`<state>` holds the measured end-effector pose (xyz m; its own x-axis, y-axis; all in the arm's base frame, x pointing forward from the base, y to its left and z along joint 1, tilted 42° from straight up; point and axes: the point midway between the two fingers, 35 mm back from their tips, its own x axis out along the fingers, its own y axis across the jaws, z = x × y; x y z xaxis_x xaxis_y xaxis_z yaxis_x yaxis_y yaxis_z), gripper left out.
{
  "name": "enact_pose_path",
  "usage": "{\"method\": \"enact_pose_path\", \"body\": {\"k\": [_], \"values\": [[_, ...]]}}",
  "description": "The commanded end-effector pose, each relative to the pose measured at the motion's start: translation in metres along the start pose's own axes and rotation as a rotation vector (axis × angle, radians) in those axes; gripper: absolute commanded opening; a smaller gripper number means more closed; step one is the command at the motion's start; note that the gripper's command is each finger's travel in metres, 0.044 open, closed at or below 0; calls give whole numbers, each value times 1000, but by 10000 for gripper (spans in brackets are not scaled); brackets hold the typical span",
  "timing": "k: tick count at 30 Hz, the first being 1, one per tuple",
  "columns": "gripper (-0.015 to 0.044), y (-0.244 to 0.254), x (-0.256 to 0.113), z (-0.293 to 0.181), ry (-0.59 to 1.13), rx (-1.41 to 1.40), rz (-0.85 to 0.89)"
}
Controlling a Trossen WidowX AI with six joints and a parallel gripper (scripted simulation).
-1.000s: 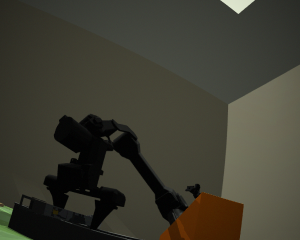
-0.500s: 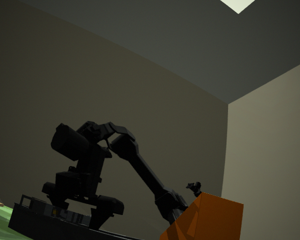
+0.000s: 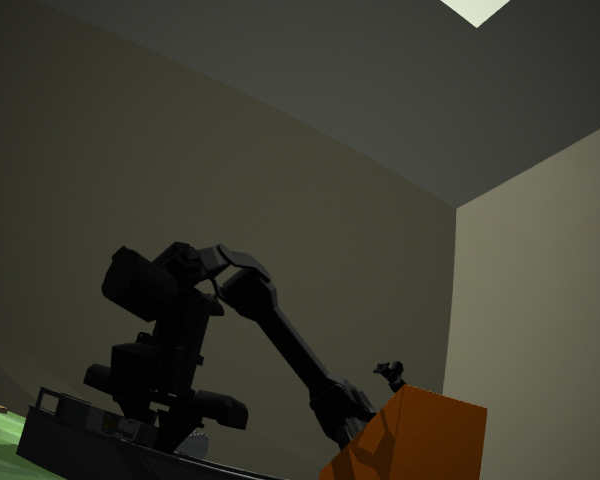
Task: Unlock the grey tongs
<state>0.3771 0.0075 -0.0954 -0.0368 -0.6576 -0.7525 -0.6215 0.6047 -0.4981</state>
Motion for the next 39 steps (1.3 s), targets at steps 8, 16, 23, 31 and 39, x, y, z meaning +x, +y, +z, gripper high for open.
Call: {"method": "enact_pose_path", "body": {"k": [8, 16, 23, 31, 39], "values": [[5, 0, -1, 0, -2, 0, 0], [-150, 0, -27, 3, -2, -2, 1], [-150, 1, -79, 1, 0, -7, 0], [-150, -1, -76, -1, 6, -8, -2], [-150, -42, -79, -25, -3, 158, 8]]}}
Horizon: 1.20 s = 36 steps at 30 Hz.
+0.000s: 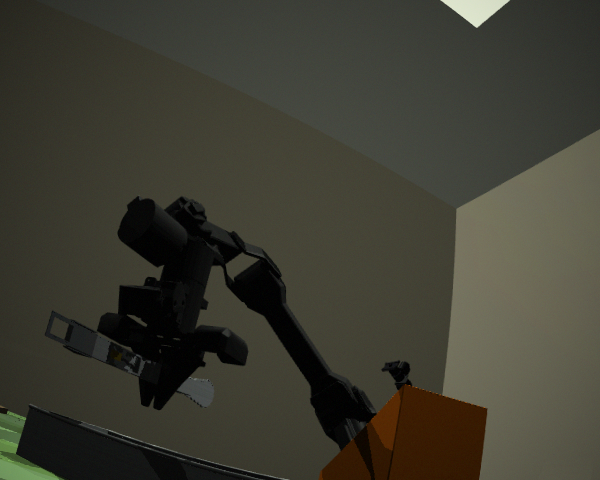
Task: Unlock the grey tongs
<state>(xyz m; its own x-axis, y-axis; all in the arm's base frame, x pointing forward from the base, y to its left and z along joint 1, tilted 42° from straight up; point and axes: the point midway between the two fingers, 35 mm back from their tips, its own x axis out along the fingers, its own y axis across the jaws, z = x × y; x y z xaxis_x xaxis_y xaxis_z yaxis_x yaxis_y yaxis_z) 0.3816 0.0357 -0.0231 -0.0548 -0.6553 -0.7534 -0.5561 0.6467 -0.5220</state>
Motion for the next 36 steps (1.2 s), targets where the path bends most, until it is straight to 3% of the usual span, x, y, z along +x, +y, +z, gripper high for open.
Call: {"method": "enact_pose_path", "body": {"k": [1, 23, 36], "values": [[-150, -27, -6, -12, -19, 104, -4], [-150, -150, -7, -128, -18, 706, -9], [-150, -177, -3, -175, -12, 893, 0]]}}
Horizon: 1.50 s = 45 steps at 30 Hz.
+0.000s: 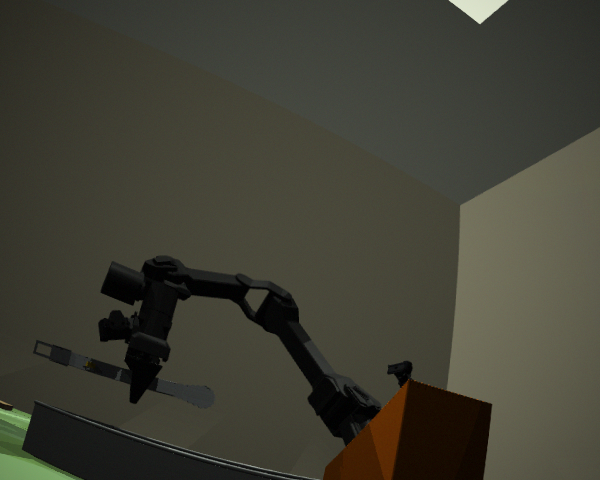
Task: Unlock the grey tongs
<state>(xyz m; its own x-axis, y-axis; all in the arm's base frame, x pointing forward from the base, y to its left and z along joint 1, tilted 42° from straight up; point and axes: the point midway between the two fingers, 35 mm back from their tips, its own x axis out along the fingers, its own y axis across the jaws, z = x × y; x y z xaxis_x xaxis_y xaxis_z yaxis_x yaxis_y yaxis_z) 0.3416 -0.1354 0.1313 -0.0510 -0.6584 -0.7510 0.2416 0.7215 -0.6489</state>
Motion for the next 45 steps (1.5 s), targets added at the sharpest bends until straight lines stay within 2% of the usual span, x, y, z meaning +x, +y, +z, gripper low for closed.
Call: {"method": "enact_pose_path", "body": {"k": [1, 14, 30, 37, 45], "values": [[-150, -22, 0, -5, -4, 81, 11], [-150, -105, 5, -40, 5, 365, 31], [-150, -188, 0, -105, -9, 716, 12], [-150, -213, -7, -136, -22, 853, -13], [-150, -214, -7, -136, -40, 854, -17]]}}
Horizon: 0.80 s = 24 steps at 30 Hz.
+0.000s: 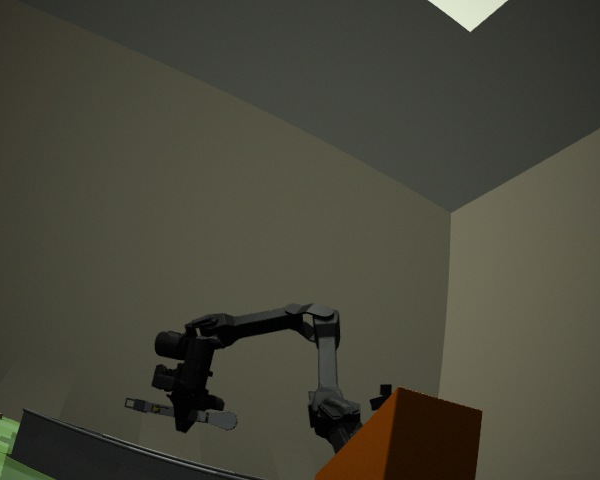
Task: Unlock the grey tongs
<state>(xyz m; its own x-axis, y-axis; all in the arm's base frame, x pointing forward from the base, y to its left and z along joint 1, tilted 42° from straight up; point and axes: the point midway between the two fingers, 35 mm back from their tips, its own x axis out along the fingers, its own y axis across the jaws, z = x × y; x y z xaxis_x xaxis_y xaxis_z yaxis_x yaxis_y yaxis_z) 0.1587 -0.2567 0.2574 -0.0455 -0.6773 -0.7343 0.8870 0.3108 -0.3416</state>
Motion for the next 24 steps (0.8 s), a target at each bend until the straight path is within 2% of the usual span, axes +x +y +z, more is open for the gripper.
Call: {"method": "enact_pose_path", "body": {"k": [1, 24], "values": [[-150, 0, -2, 0, -28, 4, 10], [-150, 8, -12, 1, -422, -22, 62]]}}
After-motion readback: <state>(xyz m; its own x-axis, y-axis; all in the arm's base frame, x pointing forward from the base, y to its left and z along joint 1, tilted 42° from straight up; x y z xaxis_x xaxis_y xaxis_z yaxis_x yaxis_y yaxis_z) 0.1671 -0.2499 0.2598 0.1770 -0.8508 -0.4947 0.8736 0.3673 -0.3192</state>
